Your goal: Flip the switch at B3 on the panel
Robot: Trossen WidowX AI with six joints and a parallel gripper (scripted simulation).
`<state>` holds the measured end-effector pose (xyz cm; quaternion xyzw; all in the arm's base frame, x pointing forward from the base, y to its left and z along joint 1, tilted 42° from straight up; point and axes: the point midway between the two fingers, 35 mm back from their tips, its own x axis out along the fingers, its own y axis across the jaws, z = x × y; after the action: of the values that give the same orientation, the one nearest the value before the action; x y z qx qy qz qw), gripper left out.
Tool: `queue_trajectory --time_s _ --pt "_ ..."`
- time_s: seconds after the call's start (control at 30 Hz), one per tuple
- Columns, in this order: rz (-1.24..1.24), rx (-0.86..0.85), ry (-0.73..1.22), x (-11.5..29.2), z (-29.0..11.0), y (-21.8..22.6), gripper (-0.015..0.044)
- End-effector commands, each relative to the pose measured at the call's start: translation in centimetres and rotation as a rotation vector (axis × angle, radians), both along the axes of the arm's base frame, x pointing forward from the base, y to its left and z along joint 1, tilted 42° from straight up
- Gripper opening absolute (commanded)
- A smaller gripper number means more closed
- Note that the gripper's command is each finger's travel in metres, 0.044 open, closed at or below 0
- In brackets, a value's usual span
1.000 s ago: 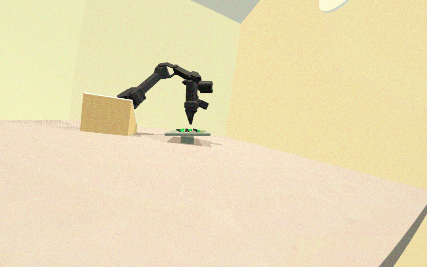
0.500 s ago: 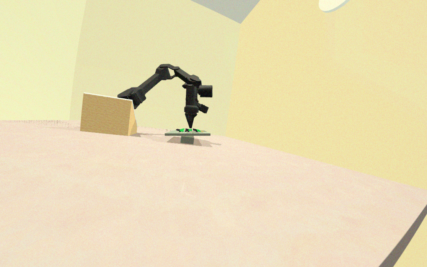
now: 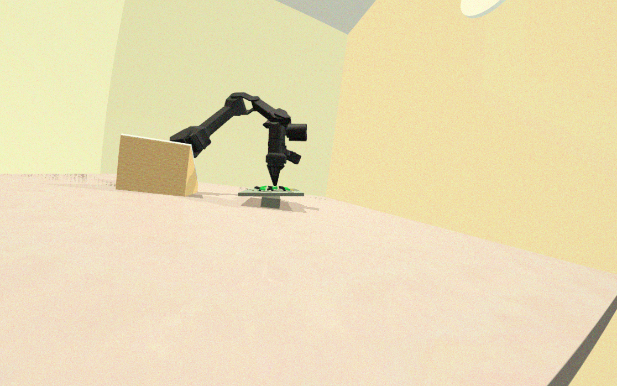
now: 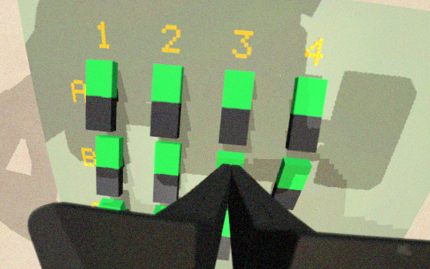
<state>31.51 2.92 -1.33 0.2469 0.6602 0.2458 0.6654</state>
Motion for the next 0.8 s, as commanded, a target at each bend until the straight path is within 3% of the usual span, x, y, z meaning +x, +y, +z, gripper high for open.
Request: queue_trajectory --time_s 0.0,0.77 --pt "-0.004 0.004 0.001 0.03 -0.01 0.05 0.0" --pt "-0.004 0.004 0.001 0.04 -0.24 0.25 0.0"
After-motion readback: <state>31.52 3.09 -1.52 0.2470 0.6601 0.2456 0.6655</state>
